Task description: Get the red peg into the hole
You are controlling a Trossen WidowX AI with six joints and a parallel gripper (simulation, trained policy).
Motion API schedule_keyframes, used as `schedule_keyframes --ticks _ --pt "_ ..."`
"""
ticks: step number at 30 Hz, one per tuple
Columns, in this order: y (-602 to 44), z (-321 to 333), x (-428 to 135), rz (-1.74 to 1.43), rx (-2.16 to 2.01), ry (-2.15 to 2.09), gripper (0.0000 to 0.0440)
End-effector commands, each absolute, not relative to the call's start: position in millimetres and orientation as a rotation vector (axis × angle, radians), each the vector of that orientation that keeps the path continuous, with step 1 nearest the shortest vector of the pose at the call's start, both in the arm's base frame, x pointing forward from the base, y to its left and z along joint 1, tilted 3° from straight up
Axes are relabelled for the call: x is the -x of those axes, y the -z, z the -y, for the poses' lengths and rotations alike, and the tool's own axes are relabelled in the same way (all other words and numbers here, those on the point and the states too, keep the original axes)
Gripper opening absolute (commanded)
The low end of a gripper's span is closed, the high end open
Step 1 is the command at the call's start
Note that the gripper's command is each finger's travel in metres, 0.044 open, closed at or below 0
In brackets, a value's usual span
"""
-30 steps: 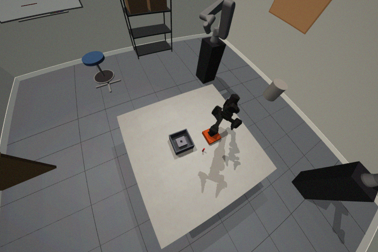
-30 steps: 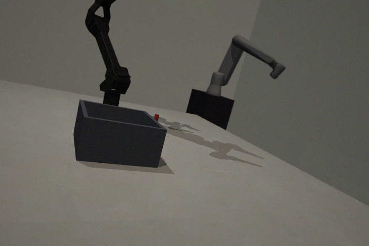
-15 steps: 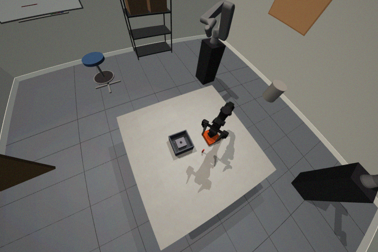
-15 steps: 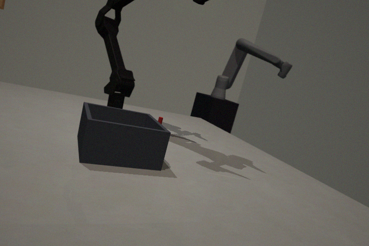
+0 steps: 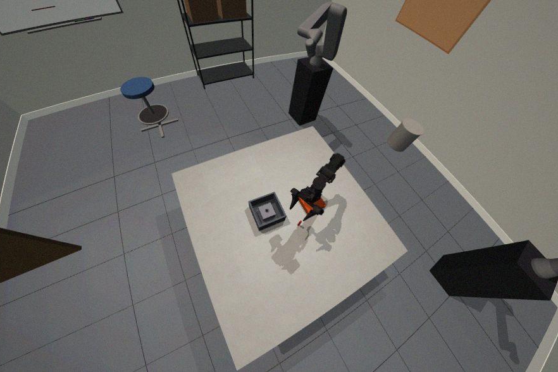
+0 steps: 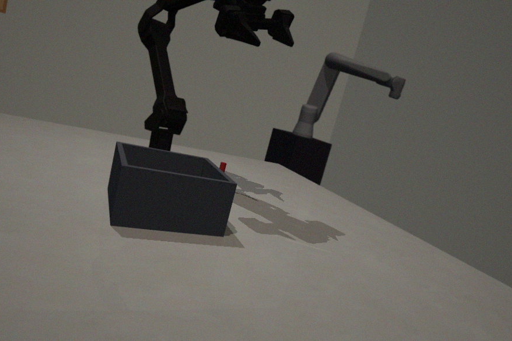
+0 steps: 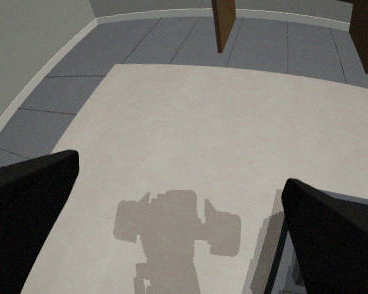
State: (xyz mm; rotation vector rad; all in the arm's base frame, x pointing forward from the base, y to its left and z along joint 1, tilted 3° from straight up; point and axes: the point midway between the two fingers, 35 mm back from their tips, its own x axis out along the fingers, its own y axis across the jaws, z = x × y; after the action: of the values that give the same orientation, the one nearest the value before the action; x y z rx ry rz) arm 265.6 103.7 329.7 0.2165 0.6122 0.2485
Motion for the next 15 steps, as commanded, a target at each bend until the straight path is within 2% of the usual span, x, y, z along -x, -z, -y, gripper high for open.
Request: schedule_keyframes --ticks 1,15 --pt "-306.4 -102.8 -265.7 -0.704 -0.246 -0.2 0.044" --pt "-215.8 -100.5 -238.1 -1.096 -0.385 0.06 0.044"
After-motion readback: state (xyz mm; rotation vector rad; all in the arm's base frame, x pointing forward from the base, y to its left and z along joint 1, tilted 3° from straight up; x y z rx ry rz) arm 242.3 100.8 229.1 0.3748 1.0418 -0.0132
